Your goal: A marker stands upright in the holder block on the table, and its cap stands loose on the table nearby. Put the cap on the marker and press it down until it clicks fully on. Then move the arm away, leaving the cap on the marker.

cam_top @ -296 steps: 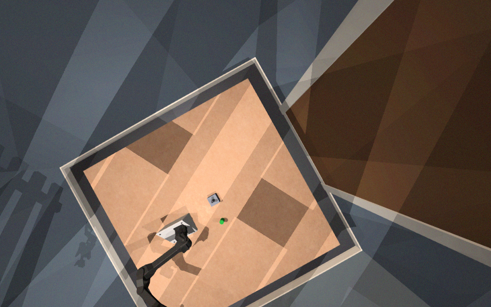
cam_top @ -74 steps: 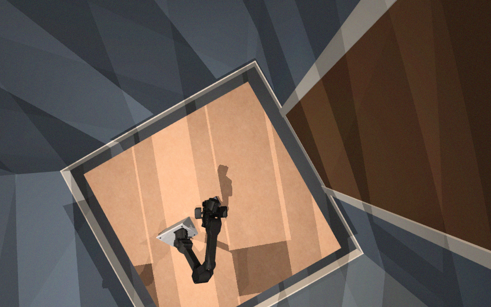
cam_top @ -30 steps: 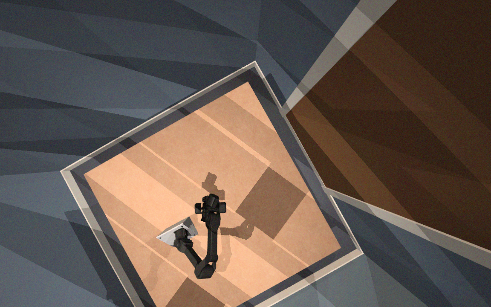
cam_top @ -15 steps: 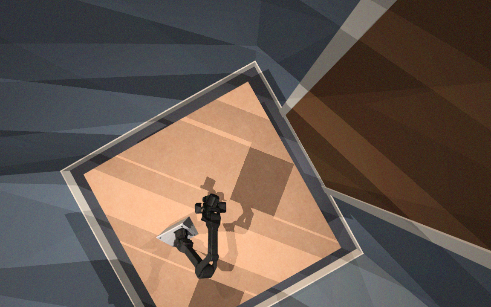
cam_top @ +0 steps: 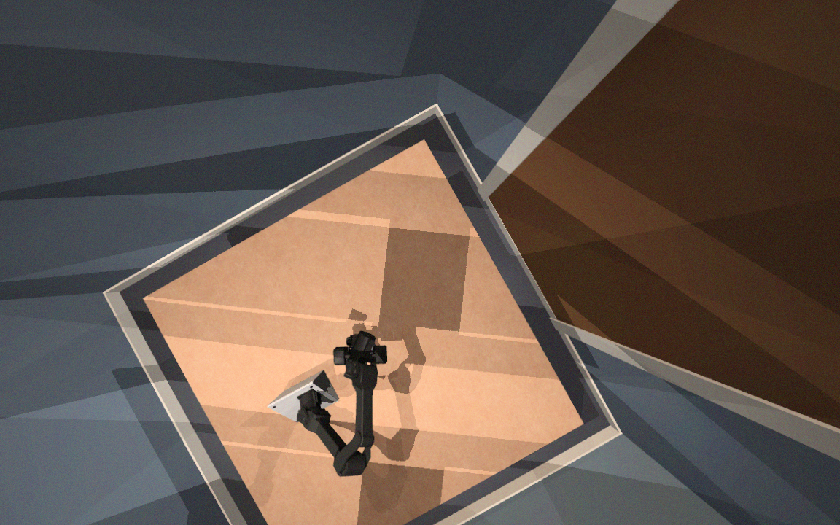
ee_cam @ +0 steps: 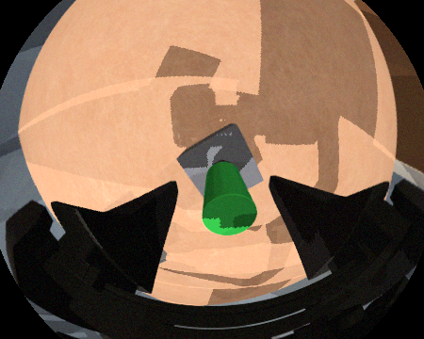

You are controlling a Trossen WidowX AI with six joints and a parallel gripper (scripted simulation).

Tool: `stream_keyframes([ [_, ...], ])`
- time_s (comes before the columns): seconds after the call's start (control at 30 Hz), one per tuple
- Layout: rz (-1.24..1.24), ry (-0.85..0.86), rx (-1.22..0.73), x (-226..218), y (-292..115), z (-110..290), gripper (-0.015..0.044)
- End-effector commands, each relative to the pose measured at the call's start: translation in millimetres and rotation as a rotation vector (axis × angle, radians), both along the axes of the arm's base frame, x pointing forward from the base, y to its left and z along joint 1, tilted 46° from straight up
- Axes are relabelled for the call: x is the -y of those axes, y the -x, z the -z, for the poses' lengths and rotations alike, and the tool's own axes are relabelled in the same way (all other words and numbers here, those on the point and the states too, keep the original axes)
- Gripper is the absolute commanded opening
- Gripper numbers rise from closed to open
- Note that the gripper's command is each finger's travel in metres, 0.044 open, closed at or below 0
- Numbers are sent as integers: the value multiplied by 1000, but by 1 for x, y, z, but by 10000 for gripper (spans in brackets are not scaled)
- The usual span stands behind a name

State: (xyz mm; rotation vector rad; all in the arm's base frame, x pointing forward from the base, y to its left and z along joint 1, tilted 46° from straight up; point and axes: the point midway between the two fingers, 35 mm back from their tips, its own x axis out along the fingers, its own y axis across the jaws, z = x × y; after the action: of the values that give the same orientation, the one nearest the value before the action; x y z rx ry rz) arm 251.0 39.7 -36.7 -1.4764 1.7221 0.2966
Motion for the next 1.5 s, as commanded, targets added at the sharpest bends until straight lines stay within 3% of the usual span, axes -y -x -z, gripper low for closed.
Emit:
stream_keyframes([
  [0.0,0,0,1,0,0,0,440],
  [0.1,-1,-1,0,-7,-1,-6,440],
  [0.27,0,-3,-1,-52,2,-51,440],
  [0.43,0,-2,-1,-54,3,-53,440],
  [0.53,104,-7,104,-53,3,-52,361],
  [0.83,725,-34,730,-47,3,-47,125],
  [1.0,772,-37,777,-47,3,-47,0],
  [1.47,772,-37,777,-47,3,-47,0],
])
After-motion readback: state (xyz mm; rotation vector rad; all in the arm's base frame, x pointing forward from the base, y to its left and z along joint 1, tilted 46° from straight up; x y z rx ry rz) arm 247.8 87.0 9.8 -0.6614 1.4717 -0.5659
